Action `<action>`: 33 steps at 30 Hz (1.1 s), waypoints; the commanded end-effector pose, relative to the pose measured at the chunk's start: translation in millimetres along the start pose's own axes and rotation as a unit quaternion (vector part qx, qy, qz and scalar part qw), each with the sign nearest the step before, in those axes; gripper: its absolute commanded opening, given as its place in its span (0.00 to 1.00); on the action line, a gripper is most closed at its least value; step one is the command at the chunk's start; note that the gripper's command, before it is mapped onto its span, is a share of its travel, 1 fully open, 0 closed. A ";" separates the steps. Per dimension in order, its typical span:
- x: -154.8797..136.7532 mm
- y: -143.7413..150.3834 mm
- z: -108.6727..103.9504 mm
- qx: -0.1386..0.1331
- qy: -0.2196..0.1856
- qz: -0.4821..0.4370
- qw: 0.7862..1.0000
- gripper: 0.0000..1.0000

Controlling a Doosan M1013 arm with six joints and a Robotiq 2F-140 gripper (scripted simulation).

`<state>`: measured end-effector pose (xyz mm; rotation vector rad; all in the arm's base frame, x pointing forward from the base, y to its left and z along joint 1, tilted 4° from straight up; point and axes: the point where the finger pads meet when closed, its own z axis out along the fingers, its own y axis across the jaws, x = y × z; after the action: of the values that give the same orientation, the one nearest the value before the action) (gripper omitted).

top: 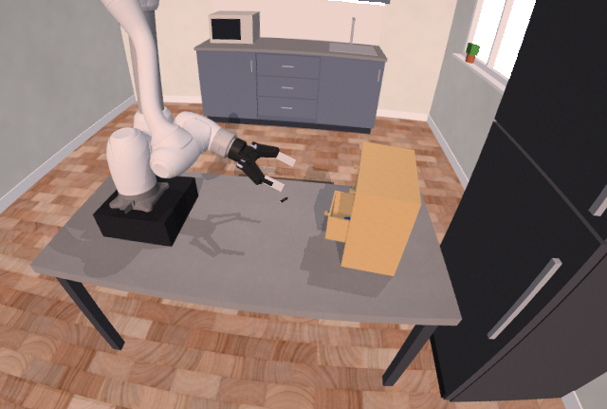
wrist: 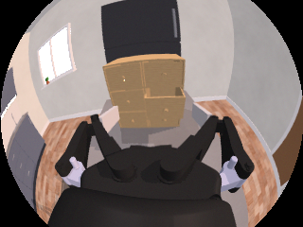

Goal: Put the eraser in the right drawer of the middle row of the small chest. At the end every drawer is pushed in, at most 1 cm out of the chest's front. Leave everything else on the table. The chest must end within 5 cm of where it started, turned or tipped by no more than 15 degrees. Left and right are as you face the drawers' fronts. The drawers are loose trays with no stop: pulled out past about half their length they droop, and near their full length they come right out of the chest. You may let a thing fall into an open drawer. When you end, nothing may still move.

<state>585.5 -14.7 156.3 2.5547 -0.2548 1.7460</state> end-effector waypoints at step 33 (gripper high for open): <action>9.2 0.5 -3.3 -0.001 -0.149 0.000 0.989 1.00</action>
<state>585.1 -15.2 164.6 2.7628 -0.2601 1.4409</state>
